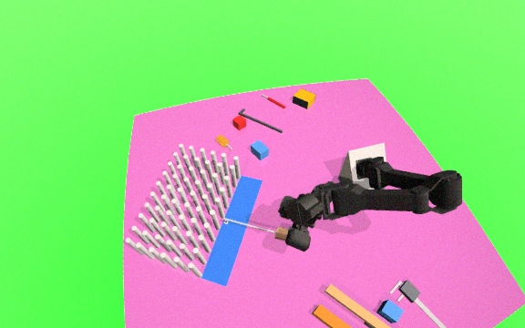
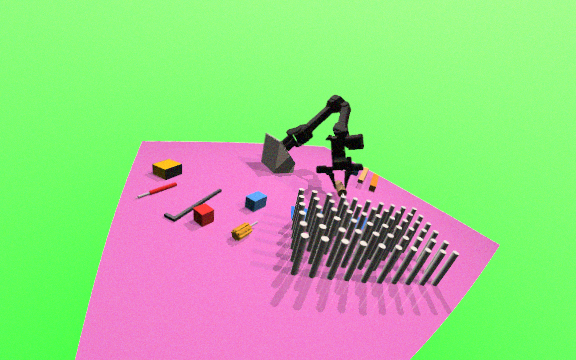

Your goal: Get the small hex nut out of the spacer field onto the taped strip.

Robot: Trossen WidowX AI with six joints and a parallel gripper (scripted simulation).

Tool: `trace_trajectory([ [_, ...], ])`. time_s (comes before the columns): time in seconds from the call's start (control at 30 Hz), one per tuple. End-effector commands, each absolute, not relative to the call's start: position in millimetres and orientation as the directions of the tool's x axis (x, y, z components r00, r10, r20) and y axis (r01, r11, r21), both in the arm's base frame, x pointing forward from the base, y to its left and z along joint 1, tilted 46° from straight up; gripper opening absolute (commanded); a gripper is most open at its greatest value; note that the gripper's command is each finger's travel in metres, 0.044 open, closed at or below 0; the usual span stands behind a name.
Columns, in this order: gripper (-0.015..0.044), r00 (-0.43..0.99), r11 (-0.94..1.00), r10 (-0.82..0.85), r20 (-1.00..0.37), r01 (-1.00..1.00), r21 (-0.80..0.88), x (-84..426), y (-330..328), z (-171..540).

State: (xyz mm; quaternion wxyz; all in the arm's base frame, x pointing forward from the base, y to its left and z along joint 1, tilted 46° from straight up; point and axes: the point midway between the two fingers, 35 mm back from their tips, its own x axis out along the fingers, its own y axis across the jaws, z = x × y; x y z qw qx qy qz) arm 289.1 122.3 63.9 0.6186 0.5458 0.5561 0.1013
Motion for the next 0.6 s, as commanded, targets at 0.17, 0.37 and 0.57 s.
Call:
trace_trajectory([
  [0.17,0.0,0.364,0.385,0.734,-0.573,0.472,0.793,271,124,77],
  [0.37,0.0,0.365,0.382,0.732,-0.576,0.48,0.79,253,126,82],
  [0.57,0.0,0.361,0.392,0.727,-0.584,0.48,0.785,256,118,88],
])
